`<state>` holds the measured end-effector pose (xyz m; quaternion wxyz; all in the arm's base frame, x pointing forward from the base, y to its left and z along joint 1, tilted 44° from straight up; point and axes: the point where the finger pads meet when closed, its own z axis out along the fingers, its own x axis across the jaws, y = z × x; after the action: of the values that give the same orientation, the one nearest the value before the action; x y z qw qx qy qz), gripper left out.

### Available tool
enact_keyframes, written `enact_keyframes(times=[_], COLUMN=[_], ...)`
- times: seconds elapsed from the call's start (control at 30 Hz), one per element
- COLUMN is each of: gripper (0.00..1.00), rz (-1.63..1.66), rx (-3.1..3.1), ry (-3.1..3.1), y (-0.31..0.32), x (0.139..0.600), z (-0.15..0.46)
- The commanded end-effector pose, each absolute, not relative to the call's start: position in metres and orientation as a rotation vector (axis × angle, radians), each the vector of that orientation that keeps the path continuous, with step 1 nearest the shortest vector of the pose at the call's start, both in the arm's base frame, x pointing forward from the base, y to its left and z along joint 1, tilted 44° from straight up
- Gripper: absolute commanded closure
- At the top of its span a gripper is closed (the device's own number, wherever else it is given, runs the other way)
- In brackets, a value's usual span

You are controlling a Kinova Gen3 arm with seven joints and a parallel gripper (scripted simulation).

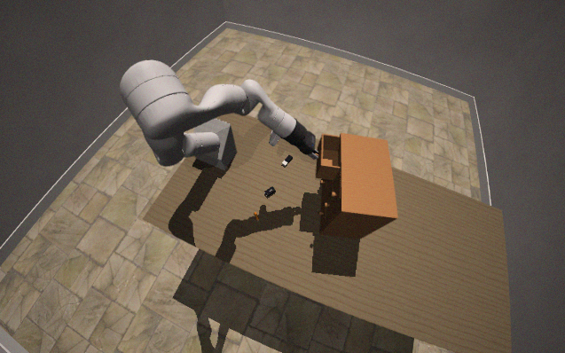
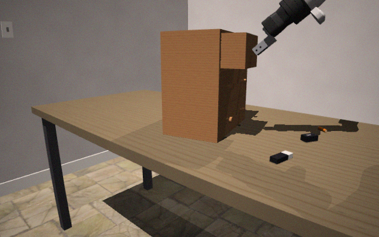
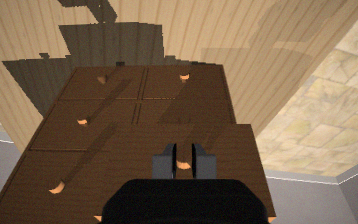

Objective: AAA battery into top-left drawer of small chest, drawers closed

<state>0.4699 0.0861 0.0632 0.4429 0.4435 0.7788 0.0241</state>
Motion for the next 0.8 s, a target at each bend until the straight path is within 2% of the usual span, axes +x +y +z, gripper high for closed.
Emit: enact_keyframes(times=[0.0, 0.17, 0.2, 0.3, 0.33, 0.37, 0.4, 0.43, 0.47, 0.77], gripper=[0.63, 0.63, 0.57, 0.51, 0.45, 0.45, 0.39, 0.39, 0.33, 0.33], rz=[0.063, 0.063, 0.063, 0.063, 0.063, 0.063, 0.063, 0.063, 0.063, 0.063], rx=[1.099, 1.099, 1.099, 1.099, 1.099, 1.099, 1.099, 1.099, 1.099, 1.099], ry=[1.932, 1.932, 1.932, 1.932, 1.932, 1.932, 1.932, 1.932, 1.932, 1.932], y=[0.0873, 0.0873, 0.0873, 0.0873, 0.0873, 0.0873, 0.0873, 0.0873, 0.0873, 0.0872], x=[0.4702, 0.4702, 0.4702, 0.4702, 0.4702, 0.4702, 0.4702, 0.4702, 0.4702, 0.4697], z=[0.0636, 0.0636, 0.0636, 0.0636, 0.0636, 0.0636, 0.0636, 0.0636, 0.0636, 0.0637])
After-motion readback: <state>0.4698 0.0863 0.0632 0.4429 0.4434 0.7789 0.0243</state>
